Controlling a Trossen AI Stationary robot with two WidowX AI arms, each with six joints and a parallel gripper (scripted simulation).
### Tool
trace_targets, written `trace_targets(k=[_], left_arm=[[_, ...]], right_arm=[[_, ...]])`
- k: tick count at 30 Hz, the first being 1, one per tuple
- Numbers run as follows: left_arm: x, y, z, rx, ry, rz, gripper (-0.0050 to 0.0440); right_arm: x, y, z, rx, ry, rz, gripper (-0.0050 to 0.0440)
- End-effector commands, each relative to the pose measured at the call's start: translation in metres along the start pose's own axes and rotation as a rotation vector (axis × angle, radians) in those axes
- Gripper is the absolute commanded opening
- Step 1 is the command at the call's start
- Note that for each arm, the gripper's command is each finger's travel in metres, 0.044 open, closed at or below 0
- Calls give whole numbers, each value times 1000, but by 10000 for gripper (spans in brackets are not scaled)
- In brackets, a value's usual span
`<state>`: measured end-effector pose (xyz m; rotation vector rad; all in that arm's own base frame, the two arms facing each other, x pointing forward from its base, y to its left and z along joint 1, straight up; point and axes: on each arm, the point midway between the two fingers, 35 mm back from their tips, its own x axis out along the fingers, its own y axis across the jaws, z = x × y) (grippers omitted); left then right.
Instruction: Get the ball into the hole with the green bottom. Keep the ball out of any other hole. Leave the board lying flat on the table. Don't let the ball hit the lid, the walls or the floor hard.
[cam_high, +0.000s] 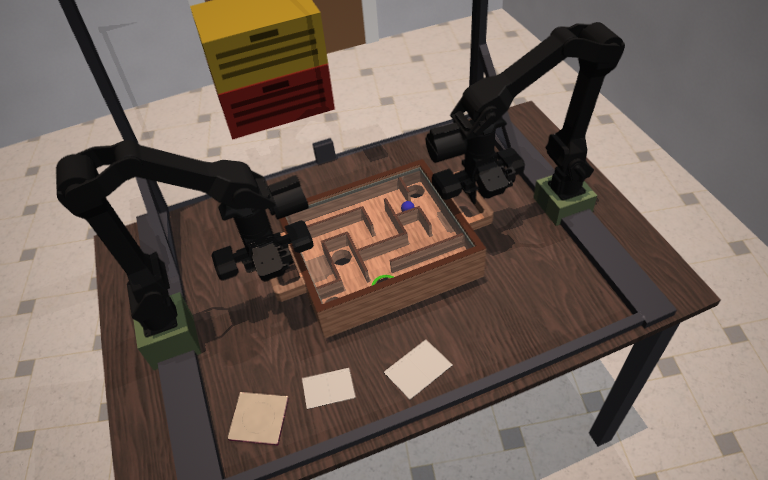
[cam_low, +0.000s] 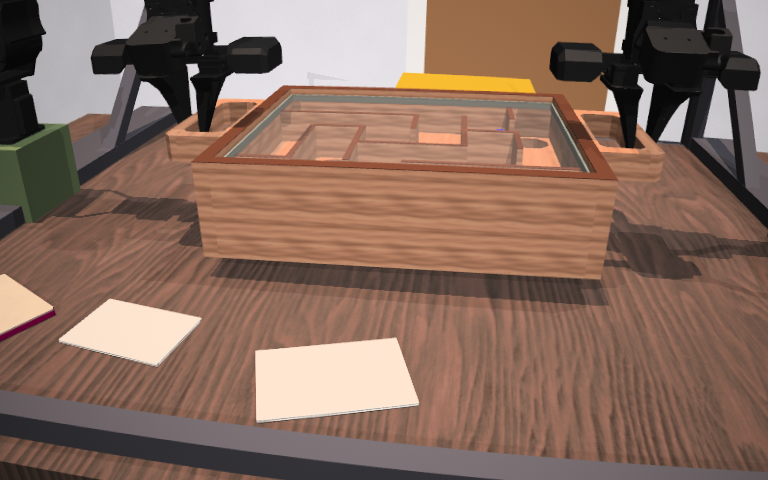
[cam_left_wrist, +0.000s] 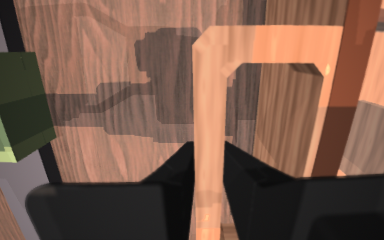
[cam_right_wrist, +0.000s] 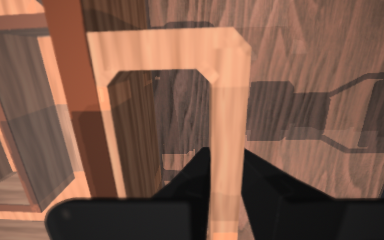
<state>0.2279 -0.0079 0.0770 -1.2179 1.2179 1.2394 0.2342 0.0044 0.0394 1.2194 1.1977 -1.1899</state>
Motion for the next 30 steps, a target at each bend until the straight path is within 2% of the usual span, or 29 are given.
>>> trace_targets(k=[1, 9, 13, 15, 16, 18, 27, 30], left_arm=[[0, 5, -2, -3, -21, -58, -50], [13, 7, -1, -4, -17, -118, -50], [6, 2, -2, -5, -14, -116, -50], [2, -1, 0, 3, 21, -122, -50], [0, -3, 1, 2, 24, -80, -50], [-4, -5, 1, 2, 28, -64, -50], [-19, -8, -2, -2, -13, 6, -50], [-15, -5, -1, -1, -2, -6, -50]], right_arm=[[-18, 13, -2, 2, -18, 7, -50], [-32, 16, -1, 0, -9, -54, -50], [-29, 13, -1, 0, -10, -34, -50], [-29, 14, 1, -1, 18, -23, -50], [-18, 7, 1, 0, 20, -17, -50], [-14, 4, 1, -1, 25, -2, -50], [0, 1, -1, 2, -12, 69, -50], [-5, 5, -1, 1, -1, 65, -50]])
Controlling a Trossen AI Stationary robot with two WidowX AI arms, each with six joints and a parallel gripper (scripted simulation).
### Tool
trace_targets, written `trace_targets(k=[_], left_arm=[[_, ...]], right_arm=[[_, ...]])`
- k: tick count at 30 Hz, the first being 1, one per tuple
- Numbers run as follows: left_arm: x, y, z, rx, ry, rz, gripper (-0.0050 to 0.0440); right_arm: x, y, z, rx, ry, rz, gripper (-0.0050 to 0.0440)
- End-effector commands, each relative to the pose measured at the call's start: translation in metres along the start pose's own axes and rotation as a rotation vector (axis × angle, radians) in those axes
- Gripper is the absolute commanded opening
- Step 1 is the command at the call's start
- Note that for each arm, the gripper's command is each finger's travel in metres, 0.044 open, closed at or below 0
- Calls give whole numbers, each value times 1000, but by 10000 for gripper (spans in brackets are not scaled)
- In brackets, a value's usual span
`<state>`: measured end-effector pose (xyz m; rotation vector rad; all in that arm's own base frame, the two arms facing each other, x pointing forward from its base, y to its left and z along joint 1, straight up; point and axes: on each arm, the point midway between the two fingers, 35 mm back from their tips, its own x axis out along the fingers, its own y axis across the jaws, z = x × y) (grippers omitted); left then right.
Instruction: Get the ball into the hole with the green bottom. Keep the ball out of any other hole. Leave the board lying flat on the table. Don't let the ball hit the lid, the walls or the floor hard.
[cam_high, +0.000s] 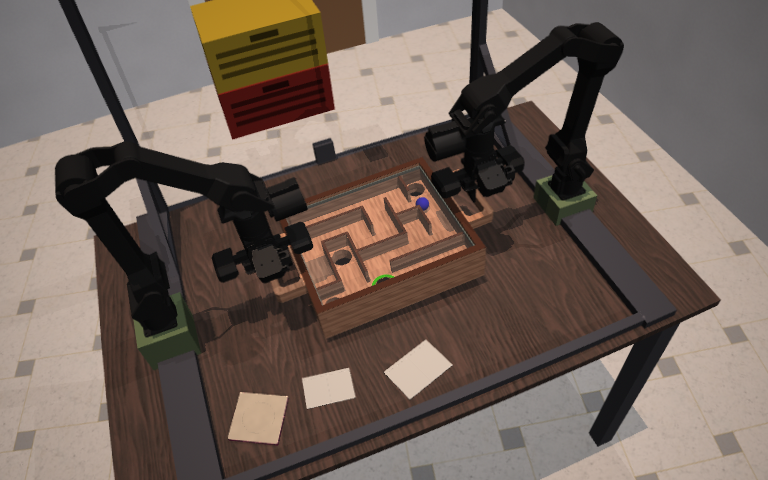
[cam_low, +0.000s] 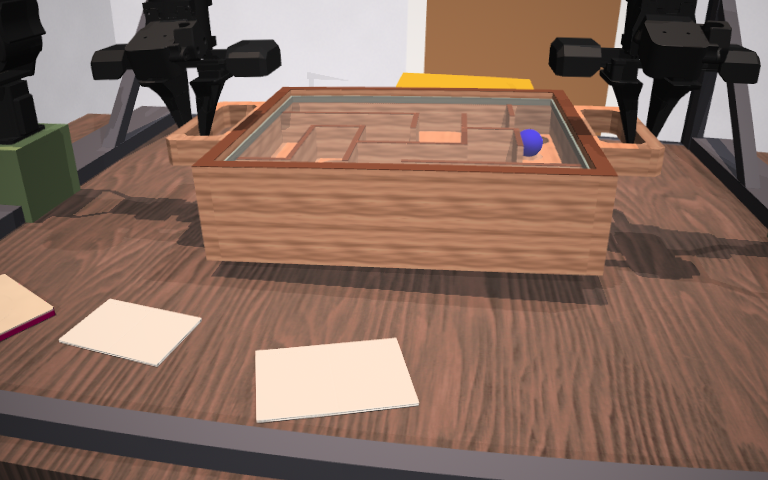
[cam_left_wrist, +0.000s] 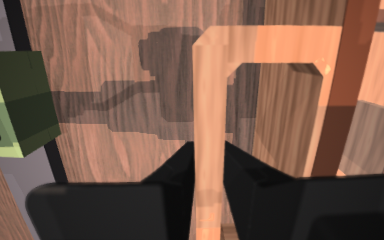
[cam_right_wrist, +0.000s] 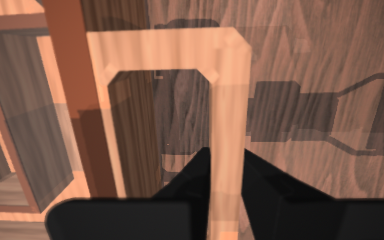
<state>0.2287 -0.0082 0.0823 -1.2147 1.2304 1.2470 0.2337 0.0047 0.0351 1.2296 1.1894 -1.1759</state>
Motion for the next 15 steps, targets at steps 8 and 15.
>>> trace_targets(k=[8, 15], left_arm=[[-1, 3, -2, -1, -28, -36, -50], [3, 2, 0, 1, 0, -79, -50]], right_arm=[[-15, 11, -2, 1, -27, 25, -50], [-22, 12, 0, 0, -5, -8, -50]])
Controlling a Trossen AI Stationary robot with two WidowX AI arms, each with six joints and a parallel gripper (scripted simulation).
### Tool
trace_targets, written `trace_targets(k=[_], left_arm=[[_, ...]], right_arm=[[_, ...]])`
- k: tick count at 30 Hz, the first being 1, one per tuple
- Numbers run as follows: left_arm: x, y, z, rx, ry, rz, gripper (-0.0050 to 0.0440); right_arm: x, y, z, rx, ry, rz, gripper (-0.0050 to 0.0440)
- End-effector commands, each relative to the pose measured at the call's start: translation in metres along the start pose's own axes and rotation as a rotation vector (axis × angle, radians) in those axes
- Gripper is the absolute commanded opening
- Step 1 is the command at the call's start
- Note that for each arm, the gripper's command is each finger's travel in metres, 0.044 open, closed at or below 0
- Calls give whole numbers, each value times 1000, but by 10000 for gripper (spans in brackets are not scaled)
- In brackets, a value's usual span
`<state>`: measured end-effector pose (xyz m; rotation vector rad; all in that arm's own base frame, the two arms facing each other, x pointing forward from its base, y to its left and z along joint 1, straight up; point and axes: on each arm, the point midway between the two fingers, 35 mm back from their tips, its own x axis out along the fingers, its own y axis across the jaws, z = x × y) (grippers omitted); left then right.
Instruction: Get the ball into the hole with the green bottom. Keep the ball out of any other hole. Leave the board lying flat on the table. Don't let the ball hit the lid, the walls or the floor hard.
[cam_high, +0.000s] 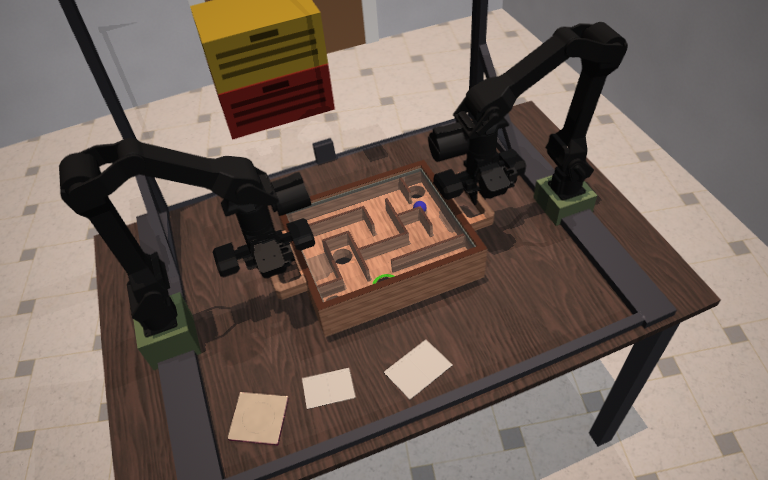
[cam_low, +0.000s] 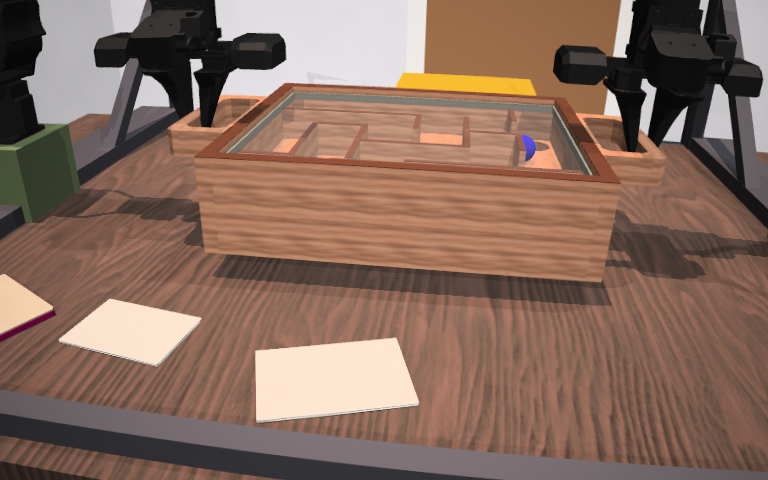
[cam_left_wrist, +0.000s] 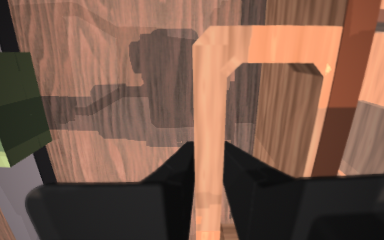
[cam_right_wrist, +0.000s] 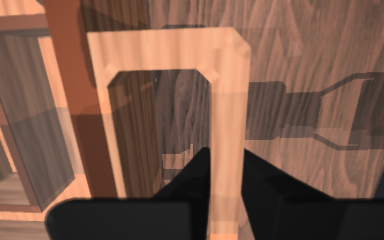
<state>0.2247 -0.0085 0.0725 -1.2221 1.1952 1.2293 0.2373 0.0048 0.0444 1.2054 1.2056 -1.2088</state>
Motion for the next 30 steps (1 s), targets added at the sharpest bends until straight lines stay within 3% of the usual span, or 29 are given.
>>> trace_targets(k=[1, 6, 10, 23, 25, 27, 30], left_arm=[[-7, -2, 0, 2, 12, -45, -50], [8, 4, 4, 4, 63, -89, -50], [-5, -6, 2, 4, 50, -93, -50], [-23, -13, -4, -2, -42, 19, -50], [-25, -12, -3, 0, -11, 34, -50], [-12, -1, -3, -2, -45, -4, -50], [-6, 1, 0, 3, 11, -26, -50]], right_arm=[[-13, 8, 0, -1, 7, 28, -50], [-24, 13, 4, -3, 60, -24, -50], [-17, 4, 2, -2, 46, -13, -50], [5, -3, -3, 2, -43, 84, -50], [6, -1, -2, 0, -22, 99, -50], [-7, 7, -3, 1, -46, 65, -50], [-11, 9, 0, -2, 7, 37, -50]])
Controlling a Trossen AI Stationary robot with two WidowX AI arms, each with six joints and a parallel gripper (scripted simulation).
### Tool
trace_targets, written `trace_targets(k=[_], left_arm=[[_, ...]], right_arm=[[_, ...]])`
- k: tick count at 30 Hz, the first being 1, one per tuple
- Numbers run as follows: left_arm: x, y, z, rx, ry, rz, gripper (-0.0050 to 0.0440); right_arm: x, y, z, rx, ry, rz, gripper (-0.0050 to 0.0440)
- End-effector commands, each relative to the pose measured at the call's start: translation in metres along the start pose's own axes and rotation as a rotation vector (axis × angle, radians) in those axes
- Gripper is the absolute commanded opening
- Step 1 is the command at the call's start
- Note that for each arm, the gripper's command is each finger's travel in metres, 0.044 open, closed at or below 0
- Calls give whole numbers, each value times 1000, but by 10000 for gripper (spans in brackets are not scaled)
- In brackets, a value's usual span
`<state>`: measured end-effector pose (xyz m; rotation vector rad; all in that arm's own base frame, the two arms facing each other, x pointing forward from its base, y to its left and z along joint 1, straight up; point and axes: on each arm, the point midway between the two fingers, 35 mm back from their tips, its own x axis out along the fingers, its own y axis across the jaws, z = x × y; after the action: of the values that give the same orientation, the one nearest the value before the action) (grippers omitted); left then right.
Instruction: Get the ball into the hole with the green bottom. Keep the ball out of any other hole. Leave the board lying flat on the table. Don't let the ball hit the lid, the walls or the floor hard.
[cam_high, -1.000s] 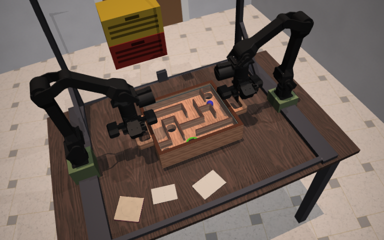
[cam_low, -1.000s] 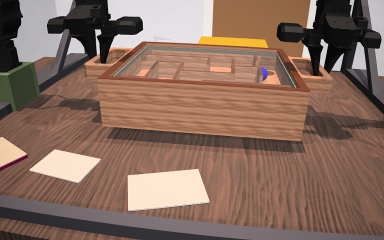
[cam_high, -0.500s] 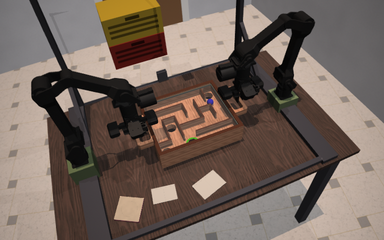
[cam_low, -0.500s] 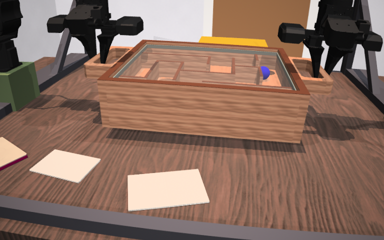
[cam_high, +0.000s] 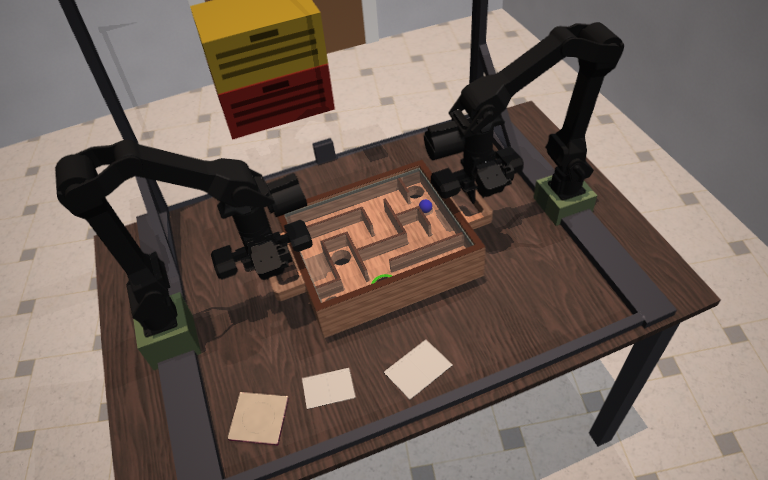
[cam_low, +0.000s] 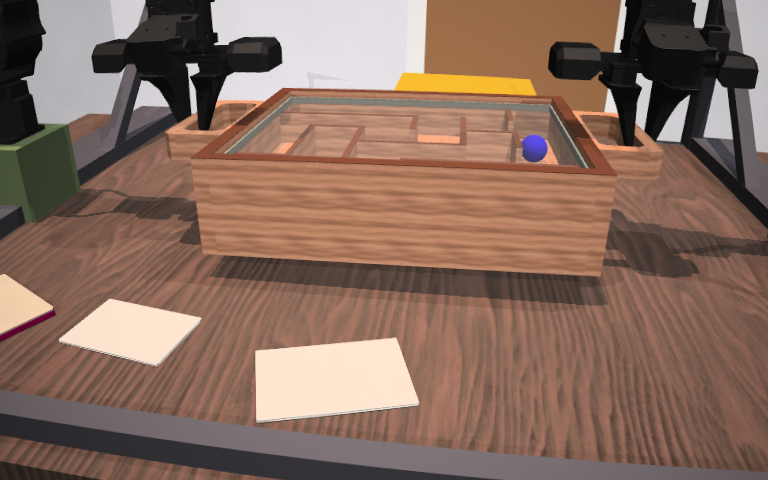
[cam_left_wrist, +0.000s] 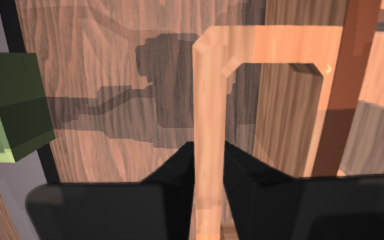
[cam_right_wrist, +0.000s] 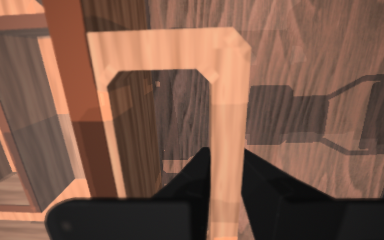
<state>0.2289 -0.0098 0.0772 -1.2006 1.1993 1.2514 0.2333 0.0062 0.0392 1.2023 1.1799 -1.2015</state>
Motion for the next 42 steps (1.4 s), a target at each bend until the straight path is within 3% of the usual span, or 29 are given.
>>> trace_targets(k=[1, 6, 12, 14, 20, 35, 36, 40, 41, 42], left_arm=[[0, 6, 2, 3, 33, -54, -50], [-3, 2, 2, 1, 30, -66, -50], [13, 6, 2, 1, 36, -123, -50], [2, -1, 2, 2, 40, -127, -50], [3, -1, 2, -1, 39, -127, -50], [-20, -8, 0, -1, -1, 12, -50], [-7, 2, 3, 3, 43, -31, -50], [-9, 1, 3, 2, 38, -32, -50], [0, 5, 4, 4, 67, -54, -50], [2, 6, 2, -1, 31, -60, -50]], right_arm=[[-17, 14, 2, -1, 29, 10, -50], [-18, 12, 2, 0, 25, 8, -50], [-32, 17, 3, -2, 34, -53, -50], [-29, 15, 3, -2, 32, -27, -50], [-30, 15, 3, -2, 34, -28, -50], [1, 2, 0, 2, -1, 77, -50], [-14, 12, 3, -1, 39, 44, -50], [-13, 11, 2, 0, 33, 51, -50], [-17, 13, 4, -2, 63, 12, -50], [-19, 14, 2, 0, 28, 4, -50]])
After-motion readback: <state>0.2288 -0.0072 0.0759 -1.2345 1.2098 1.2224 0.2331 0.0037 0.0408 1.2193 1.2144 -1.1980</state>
